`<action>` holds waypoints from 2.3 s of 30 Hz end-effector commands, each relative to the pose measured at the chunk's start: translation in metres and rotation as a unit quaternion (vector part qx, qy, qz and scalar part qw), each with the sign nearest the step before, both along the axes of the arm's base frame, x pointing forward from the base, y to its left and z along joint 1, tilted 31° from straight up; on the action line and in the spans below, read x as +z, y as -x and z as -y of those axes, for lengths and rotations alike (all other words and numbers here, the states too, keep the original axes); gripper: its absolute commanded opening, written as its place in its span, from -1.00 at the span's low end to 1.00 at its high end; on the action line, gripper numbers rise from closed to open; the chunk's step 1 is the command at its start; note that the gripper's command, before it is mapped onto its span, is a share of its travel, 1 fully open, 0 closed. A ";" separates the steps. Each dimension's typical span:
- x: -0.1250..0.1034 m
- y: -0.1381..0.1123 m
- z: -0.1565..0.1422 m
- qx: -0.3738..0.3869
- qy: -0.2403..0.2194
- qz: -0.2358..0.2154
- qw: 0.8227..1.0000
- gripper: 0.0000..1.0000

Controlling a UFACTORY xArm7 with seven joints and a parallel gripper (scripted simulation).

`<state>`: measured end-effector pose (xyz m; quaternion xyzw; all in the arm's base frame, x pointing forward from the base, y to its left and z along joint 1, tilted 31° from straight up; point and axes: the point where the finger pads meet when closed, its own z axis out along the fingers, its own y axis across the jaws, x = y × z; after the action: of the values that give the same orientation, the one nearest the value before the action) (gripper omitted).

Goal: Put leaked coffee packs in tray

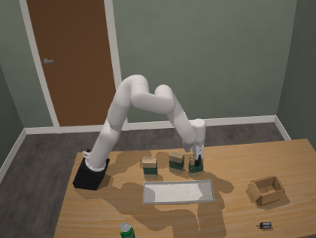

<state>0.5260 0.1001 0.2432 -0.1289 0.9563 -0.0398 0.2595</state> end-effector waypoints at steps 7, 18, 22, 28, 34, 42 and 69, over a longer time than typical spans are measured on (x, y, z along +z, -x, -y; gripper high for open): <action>0.001 0.000 0.000 0.000 0.000 0.001 1.000 -0.46; 0.001 0.000 0.000 0.000 0.000 0.001 1.000 -0.46; 0.001 0.000 0.000 0.000 0.000 0.001 1.000 -0.46; 0.003 0.001 0.000 0.000 0.000 0.001 1.000 -0.46; 0.014 0.007 0.000 0.000 0.000 0.001 1.000 -0.46; 0.033 0.018 -0.001 0.000 0.000 0.001 1.000 -0.46; 0.049 0.027 0.003 0.000 0.000 0.001 1.000 -0.46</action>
<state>0.4978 0.0997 0.2893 -0.1290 0.9566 -0.0398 0.2583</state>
